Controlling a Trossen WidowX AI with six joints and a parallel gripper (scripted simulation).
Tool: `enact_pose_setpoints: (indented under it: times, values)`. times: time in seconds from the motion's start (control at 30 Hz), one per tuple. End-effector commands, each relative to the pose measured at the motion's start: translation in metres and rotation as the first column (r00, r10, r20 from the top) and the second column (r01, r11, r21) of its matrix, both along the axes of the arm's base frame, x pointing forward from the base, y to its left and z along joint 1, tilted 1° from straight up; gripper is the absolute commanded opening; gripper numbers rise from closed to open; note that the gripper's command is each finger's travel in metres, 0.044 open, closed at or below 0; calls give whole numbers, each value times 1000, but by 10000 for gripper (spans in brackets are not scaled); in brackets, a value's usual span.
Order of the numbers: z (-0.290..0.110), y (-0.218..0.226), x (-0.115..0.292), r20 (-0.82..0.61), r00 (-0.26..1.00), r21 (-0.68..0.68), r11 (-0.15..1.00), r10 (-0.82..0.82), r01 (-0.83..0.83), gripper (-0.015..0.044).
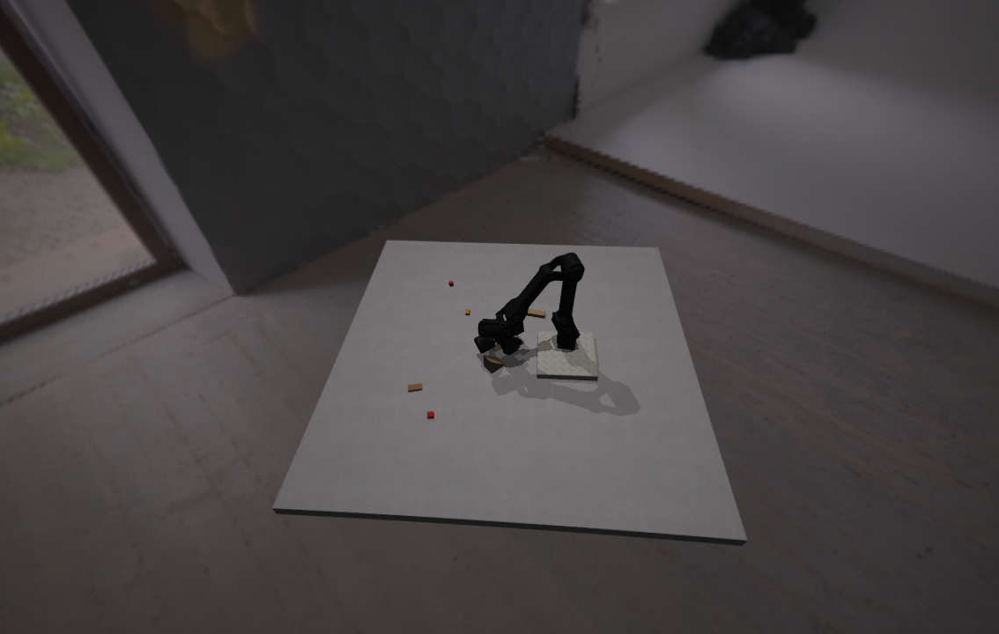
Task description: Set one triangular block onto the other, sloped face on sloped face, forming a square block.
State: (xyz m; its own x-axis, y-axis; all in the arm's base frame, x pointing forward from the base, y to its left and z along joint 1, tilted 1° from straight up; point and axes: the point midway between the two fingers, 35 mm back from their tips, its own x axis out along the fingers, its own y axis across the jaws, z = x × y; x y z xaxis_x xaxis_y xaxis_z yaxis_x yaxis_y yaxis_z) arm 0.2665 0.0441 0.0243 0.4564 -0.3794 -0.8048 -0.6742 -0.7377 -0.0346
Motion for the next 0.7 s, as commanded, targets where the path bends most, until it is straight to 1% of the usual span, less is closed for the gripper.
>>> enact_pose_setpoints:
  times: [0.0,0.33,0.67]
  values:
    - [3,0,1,1,1000,0,1000,0,0,6]
    - [46,3,4,1,1000,1,1000,0,0,0]
    - [94,0,-2,1,1000,0,1000,0,0,0]
